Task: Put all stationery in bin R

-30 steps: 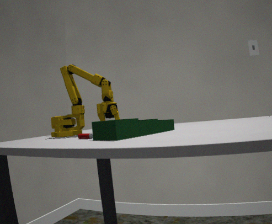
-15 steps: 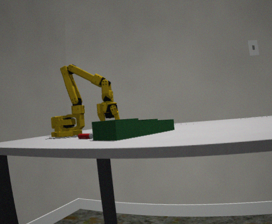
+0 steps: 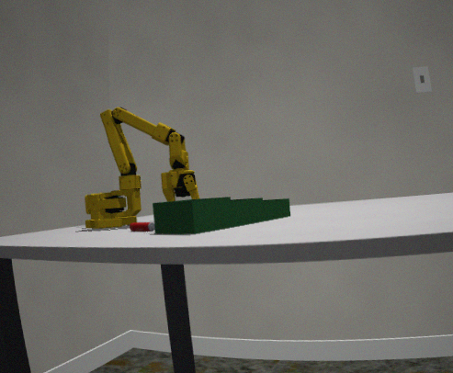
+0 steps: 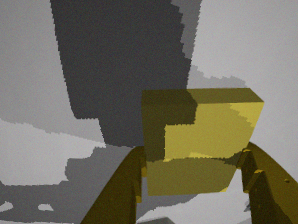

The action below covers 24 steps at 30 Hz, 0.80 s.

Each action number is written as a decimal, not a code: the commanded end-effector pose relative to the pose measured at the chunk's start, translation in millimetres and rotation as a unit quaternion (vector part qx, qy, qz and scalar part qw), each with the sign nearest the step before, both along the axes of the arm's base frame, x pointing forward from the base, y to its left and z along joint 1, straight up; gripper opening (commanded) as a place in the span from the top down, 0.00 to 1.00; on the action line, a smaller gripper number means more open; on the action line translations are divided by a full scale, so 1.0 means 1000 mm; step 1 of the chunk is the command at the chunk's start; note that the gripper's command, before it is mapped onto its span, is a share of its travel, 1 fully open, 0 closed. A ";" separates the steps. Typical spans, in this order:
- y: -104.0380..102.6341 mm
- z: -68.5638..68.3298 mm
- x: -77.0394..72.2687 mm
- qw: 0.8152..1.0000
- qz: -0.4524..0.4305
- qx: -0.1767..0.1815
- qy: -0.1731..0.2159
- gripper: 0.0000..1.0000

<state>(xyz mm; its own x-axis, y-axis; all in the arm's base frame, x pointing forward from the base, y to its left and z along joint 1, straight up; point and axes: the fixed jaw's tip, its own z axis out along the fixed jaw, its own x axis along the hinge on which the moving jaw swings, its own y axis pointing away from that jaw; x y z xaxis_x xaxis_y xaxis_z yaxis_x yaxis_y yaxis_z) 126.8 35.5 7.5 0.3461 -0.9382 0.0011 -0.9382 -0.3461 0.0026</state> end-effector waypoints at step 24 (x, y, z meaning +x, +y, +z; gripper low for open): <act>0.003 0.032 0.006 1.000 0.008 0.002 -0.004 1.00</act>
